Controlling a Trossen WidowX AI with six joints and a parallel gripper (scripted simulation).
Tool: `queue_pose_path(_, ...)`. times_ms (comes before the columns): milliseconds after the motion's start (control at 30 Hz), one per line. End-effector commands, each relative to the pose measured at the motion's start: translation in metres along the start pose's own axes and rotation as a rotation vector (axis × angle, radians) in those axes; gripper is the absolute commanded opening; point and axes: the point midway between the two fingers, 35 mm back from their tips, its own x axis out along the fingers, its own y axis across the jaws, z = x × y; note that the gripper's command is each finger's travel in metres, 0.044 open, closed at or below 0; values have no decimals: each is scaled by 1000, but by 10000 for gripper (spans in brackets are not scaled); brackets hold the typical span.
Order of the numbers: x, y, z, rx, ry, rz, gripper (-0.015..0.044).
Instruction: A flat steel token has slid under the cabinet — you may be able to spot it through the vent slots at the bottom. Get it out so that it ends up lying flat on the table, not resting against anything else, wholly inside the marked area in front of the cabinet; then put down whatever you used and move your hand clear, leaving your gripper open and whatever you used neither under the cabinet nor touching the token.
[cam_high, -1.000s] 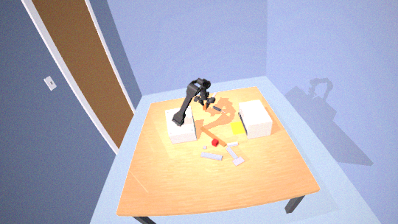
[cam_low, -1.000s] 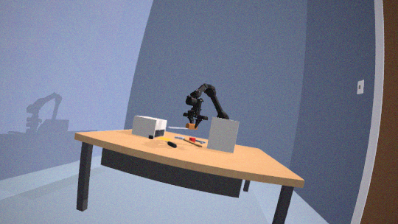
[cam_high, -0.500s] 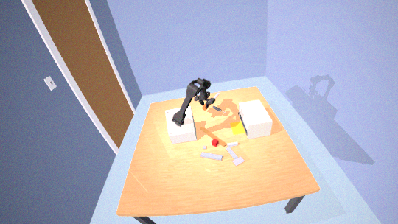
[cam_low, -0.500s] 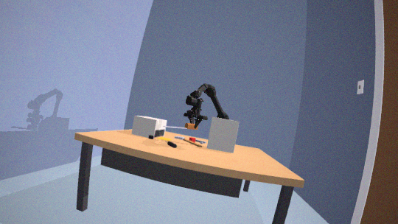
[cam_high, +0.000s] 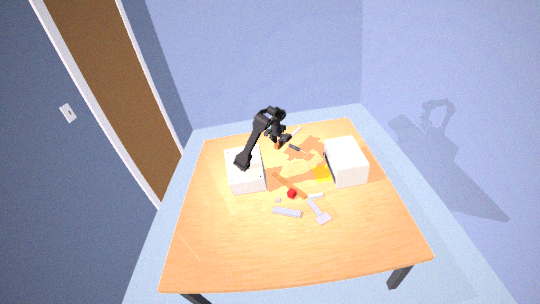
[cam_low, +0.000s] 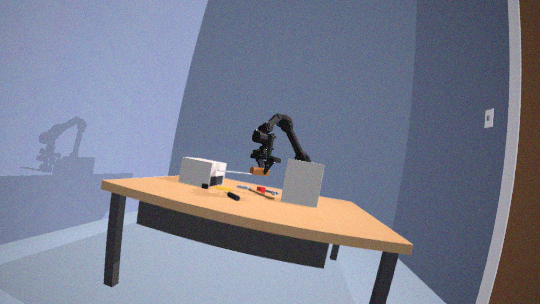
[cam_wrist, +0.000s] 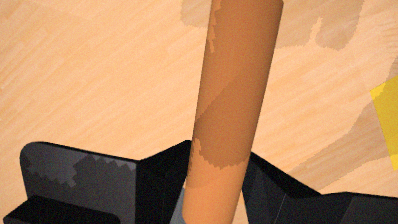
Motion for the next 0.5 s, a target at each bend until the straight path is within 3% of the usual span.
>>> queue_pose_path(0,-2,0,1,42,-10,5,0)
queue_pose_path(467,-2,0,1,154,-10,5,0)
